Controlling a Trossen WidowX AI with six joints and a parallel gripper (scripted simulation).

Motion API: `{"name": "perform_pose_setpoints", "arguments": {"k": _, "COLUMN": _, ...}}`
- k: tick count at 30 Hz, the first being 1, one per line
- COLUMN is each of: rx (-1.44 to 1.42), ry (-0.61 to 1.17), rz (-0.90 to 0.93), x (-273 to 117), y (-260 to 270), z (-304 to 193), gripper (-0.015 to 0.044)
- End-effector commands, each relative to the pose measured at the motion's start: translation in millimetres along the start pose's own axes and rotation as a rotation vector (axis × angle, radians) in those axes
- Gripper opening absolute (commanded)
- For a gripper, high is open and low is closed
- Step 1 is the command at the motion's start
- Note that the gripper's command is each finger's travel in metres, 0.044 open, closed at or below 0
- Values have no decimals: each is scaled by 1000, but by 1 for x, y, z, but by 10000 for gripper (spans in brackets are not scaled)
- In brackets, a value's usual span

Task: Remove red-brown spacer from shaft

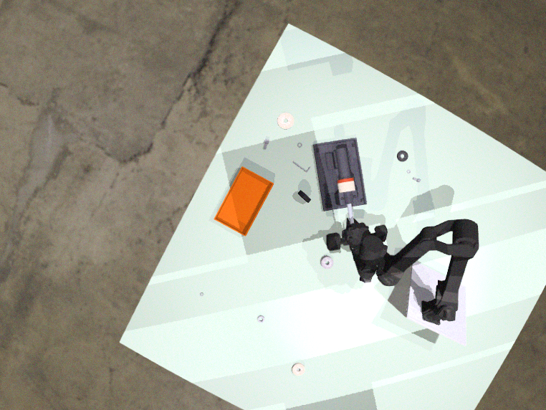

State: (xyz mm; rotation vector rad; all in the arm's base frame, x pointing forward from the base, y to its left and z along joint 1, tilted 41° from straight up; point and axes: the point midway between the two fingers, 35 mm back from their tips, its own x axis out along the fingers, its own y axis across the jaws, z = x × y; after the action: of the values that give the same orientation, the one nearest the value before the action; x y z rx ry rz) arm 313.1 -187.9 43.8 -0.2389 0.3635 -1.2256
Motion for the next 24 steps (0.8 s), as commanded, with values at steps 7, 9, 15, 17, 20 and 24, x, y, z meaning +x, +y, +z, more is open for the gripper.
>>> {"name": "perform_pose_setpoints", "arguments": {"k": 7, "rx": -2, "ry": 3, "rz": -3, "x": -2, "y": -1, "z": -2, "gripper": 0}}
{"name": "perform_pose_setpoints", "arguments": {"k": 9, "rx": -2, "ry": 3, "rz": -3, "x": -2, "y": -1, "z": -3, "gripper": 0}}
{"name": "perform_pose_setpoints", "arguments": {"k": 15, "rx": -2, "ry": 3, "rz": -3, "x": -2, "y": -1, "z": -3, "gripper": 0}}
{"name": "perform_pose_setpoints", "arguments": {"k": 17, "rx": -2, "ry": 3, "rz": -3, "x": -2, "y": -1, "z": -3, "gripper": 0}}
{"name": "perform_pose_setpoints", "arguments": {"k": 20, "rx": -2, "ry": 3, "rz": -3, "x": -3, "y": -1, "z": -3, "gripper": 0}}
{"name": "perform_pose_setpoints", "arguments": {"k": 24, "rx": -3, "ry": 3, "rz": -3, "x": -3, "y": -1, "z": -3, "gripper": 0}}
